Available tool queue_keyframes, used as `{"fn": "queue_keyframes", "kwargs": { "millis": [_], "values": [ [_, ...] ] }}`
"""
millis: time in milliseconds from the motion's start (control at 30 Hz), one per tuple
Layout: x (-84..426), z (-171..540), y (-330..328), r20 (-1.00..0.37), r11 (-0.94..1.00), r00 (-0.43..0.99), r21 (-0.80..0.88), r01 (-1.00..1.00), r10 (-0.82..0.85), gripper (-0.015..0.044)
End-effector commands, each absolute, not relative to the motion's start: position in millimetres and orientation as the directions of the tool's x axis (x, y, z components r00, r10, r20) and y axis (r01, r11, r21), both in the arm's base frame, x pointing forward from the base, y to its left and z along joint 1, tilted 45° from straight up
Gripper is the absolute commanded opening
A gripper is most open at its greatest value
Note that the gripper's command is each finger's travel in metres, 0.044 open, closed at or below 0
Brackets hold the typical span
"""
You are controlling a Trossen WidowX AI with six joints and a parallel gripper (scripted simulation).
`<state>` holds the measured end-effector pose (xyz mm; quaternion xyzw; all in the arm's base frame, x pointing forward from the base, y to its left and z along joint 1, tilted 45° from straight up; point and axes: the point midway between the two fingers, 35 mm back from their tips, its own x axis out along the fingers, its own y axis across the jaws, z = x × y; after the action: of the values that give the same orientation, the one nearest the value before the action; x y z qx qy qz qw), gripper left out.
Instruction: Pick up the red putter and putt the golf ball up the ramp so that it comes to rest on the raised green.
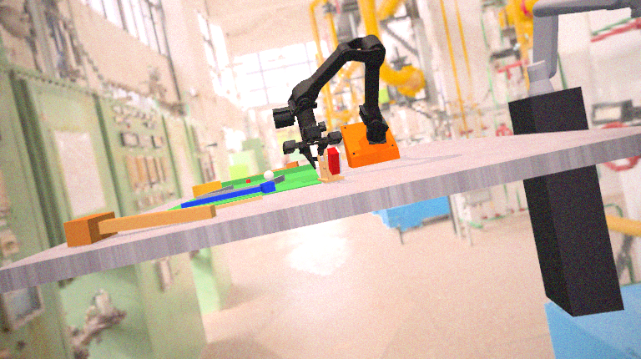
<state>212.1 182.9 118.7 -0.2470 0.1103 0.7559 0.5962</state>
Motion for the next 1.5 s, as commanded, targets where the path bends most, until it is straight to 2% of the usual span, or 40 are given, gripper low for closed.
{"fn": "queue_keyframes", "kwargs": {
  "millis": [0, 133, 967, 1467],
  "values": [
    [212, 119, 183, -0.505, -0.266, -0.168, -0.129, -0.955, 0.847, 0.0026],
    [212, 119, 182, -0.506, -0.266, -0.168, -0.128, -0.956, 0.846, 0.0000],
    [223, 180, 118, -0.512, -0.208, -0.156, -0.045, -0.977, 0.844, 0.0000],
    [274, 125, 45, -0.611, 0.127, -0.079, 0.286, -0.950, 0.788, 0.0000]
  ]
}}
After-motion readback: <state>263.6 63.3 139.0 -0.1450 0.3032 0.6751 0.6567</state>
